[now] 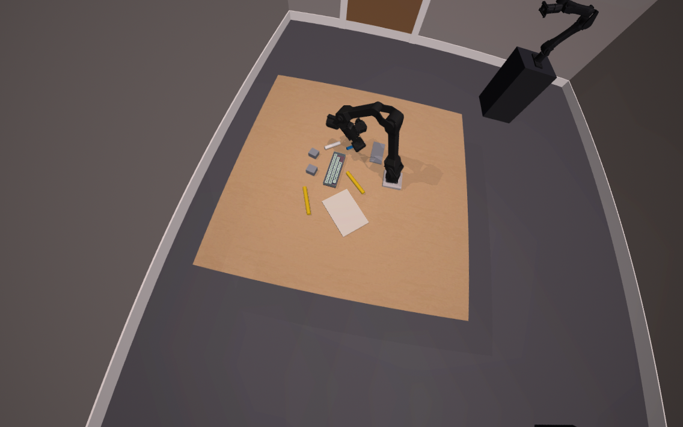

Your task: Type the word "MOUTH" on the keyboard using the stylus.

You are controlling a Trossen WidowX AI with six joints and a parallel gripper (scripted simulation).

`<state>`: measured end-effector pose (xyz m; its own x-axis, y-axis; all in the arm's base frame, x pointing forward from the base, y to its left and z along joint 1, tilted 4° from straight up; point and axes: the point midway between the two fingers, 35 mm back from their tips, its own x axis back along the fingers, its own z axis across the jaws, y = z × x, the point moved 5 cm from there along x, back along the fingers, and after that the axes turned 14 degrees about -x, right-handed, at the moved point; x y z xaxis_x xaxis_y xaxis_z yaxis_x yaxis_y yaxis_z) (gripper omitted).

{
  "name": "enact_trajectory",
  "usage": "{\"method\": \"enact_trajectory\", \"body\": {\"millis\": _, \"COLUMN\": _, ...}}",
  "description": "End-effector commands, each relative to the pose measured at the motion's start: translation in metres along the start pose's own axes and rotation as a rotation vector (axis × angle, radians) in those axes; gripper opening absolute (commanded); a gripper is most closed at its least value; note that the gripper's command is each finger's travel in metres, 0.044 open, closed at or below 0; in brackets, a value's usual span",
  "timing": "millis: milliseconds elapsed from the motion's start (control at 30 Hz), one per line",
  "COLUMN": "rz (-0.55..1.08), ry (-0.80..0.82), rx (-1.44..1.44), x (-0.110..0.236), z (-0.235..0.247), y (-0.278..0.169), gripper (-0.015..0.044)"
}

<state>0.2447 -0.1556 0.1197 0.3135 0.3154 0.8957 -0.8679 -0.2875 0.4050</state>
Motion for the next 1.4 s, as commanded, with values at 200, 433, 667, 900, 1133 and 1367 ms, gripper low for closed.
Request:
{"method": "enact_trajectory", "body": {"millis": 200, "rz": -0.005, "ry": 0.000, "rx": -0.002, "x": -0.008, "z": -0.001, "y": -0.004, "gripper": 0.0150}}
{"method": "enact_trajectory", "body": {"millis": 433, "rz": -0.005, "ry": 0.000, "rx": -0.002, "x": -0.013, "z": -0.002, "y": -0.007, "gripper": 0.0150}}
{"method": "enact_trajectory", "body": {"millis": 667, "rz": -0.005, "ry": 0.000, "rx": -0.002, "x": -0.017, "z": -0.002, "y": -0.009, "gripper": 0.0150}}
{"method": "enact_trajectory", "body": {"millis": 900, "rz": -0.005, "ry": -0.001, "rx": -0.002, "x": -0.022, "z": -0.003, "y": -0.011, "gripper": 0.0150}}
{"method": "enact_trajectory", "body": {"millis": 1133, "rz": -0.005, "ry": -0.001, "rx": -0.002, "x": -0.026, "z": -0.004, "y": -0.014, "gripper": 0.0150}}
{"method": "enact_trajectory", "body": {"millis": 1367, "rz": -0.001, "ry": -0.001, "rx": 0.001, "x": -0.024, "z": -0.003, "y": -0.013, "gripper": 0.0045}}
